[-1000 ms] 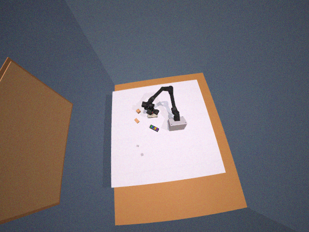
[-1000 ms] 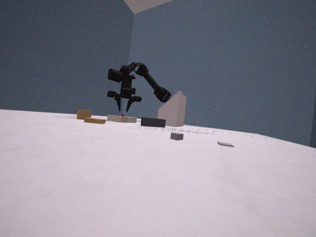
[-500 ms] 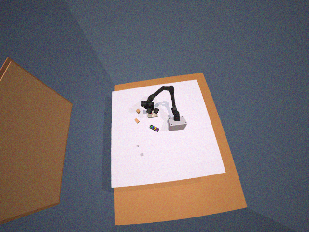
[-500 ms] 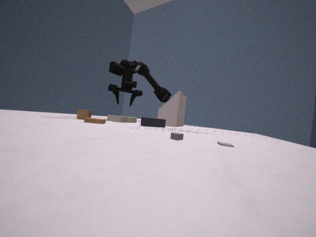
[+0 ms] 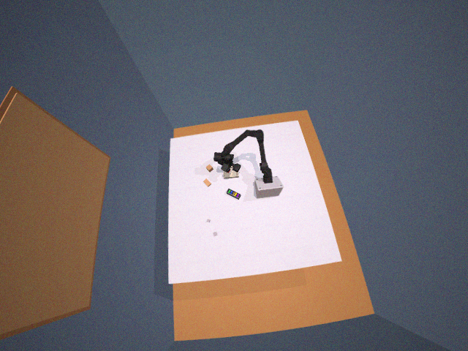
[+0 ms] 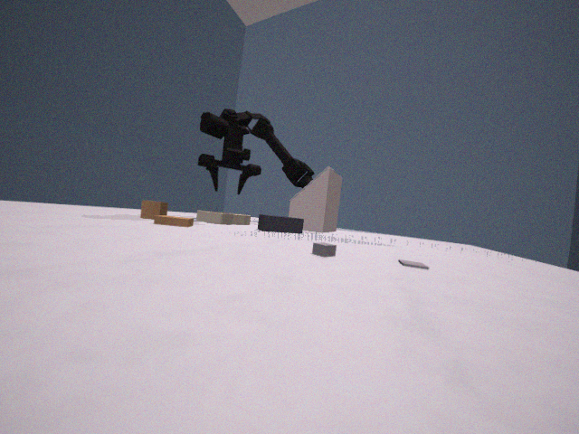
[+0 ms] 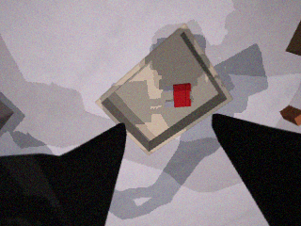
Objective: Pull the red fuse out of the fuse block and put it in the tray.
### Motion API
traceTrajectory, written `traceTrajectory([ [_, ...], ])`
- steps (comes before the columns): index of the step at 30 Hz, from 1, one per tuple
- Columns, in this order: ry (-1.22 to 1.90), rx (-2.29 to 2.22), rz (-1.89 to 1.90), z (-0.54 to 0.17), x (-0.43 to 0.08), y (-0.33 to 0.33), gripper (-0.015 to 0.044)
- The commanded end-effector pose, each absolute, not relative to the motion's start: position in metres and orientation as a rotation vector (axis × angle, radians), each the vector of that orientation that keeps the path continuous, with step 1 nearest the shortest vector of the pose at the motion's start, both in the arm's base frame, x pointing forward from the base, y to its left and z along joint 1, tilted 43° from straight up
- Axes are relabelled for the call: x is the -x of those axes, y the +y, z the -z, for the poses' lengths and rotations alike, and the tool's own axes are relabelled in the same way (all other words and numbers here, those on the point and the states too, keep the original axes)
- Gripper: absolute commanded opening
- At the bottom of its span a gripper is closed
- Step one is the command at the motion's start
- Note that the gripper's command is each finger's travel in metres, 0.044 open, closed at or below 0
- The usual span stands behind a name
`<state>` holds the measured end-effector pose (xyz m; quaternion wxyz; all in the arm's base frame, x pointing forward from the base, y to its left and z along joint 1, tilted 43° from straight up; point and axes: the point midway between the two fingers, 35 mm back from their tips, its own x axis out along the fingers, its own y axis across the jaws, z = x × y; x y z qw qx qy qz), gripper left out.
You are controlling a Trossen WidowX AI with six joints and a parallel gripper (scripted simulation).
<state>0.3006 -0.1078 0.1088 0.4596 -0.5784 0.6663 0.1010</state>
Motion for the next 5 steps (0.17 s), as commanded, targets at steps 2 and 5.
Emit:
traceTrajectory([
  [2,1.641,1.424,-0.249,-0.1087,-0.3006,-0.1078,0.0330],
  [5,1.641,1.424,-0.249,-0.1087,-0.3006,-0.1078,0.0330],
])
